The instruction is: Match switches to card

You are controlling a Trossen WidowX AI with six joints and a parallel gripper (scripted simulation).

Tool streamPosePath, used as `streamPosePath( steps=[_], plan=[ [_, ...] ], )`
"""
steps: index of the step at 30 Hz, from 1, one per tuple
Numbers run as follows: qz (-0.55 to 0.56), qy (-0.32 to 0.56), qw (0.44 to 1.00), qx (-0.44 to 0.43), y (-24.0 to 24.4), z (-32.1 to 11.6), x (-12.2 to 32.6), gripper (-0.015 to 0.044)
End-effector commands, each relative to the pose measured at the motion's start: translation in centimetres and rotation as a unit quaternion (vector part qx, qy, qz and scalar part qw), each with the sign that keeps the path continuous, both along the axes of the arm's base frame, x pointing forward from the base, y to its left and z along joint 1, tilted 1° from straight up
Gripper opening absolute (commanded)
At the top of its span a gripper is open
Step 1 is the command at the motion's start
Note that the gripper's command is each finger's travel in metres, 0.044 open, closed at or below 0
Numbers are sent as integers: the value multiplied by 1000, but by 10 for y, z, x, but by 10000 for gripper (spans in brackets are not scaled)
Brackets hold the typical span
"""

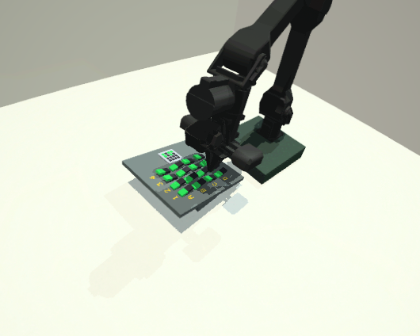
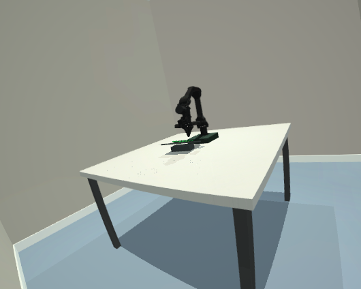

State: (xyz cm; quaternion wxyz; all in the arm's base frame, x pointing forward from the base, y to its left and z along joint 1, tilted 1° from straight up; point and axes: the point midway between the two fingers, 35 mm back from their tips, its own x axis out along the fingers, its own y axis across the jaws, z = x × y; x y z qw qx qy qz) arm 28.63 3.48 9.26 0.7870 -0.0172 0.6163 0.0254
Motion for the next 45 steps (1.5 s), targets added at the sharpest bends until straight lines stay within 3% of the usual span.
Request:
streamPosePath(
  steps=[1, 45],
  plan=[
    [-2, 3, 1000, -1, 0, -6, 1, 0],
    [-2, 3, 1000, -1, 0, -20, 5, 0]
  ],
)
